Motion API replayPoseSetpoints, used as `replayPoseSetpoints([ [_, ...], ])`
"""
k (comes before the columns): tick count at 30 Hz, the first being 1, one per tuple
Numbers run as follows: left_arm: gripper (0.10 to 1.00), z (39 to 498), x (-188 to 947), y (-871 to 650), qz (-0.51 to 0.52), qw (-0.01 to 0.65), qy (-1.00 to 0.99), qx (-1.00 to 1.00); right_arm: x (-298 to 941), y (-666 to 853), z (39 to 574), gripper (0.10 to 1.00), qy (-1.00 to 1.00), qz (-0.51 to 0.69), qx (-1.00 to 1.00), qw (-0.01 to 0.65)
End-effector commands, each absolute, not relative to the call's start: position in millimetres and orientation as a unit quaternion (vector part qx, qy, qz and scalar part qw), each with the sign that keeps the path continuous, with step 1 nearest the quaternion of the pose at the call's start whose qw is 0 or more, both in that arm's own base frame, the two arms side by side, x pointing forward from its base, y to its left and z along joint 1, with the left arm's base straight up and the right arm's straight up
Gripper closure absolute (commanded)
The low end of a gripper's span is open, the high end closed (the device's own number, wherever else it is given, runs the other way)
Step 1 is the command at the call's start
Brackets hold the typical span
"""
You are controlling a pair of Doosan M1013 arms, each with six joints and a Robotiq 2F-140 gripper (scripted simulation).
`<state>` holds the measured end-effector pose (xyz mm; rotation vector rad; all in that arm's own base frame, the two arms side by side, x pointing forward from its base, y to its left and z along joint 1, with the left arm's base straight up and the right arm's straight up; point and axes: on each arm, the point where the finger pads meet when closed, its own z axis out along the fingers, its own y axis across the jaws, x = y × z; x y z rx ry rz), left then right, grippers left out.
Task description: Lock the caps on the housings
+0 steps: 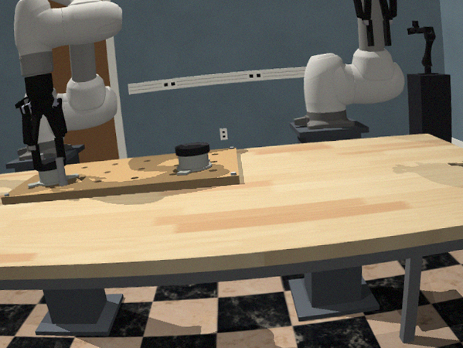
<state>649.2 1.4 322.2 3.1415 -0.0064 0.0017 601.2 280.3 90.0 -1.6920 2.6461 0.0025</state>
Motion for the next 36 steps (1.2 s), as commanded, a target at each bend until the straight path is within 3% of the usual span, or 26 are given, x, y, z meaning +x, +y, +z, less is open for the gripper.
replayPoseSetpoints([
  [1, 0.77, 322.9, 649.4, 1.5, 0.001, 0.0, -0.002, 1.0, 601.4, 280.5, 90.7, 0.999, 0.866, -0.001, -0.501, 0.001],
  [36, 0.77, 322.9, 649.4, 1.5, 0.001, 0.0, -0.002, 1.0, 601.4, 280.6, 90.7, 0.999, 0.965, -0.001, -0.262, 0.001],
])
